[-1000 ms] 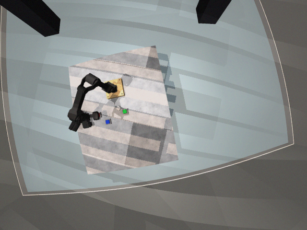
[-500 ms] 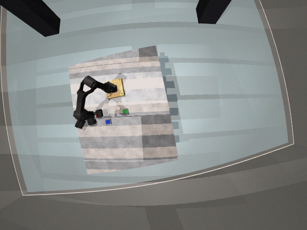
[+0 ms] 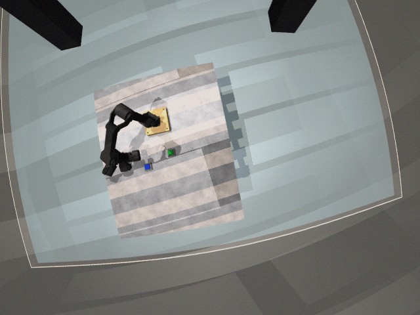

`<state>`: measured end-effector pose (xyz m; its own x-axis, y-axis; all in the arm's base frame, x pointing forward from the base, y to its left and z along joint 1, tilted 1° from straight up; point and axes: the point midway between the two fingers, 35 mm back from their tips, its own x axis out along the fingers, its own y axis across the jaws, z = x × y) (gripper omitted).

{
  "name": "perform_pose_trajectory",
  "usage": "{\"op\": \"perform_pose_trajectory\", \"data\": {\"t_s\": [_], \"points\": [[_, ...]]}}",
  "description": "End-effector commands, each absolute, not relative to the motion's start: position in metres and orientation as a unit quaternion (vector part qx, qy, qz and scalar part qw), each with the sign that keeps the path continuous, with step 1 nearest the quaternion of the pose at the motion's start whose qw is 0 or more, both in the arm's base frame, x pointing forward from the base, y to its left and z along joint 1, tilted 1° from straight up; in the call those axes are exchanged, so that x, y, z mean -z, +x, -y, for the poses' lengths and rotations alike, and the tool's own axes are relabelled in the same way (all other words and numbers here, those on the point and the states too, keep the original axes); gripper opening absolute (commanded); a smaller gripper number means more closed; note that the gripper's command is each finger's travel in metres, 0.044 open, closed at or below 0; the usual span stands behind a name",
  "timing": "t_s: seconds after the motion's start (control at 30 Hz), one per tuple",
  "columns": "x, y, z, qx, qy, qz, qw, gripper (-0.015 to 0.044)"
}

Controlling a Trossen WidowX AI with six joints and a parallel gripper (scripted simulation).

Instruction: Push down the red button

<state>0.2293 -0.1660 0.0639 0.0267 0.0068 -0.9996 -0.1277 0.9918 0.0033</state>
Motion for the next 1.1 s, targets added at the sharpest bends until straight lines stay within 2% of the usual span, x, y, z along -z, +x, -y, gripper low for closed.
{"op": "perform_pose_trajectory", "data": {"t_s": [0.0, 1.07], "points": [[-0.059, 0.229, 0.166, -0.048, -0.044, -0.698, 0.713, 0.0020], [-0.029, 0.229, 0.165, -0.048, -0.044, -0.698, 0.713, 0.0020]]}}
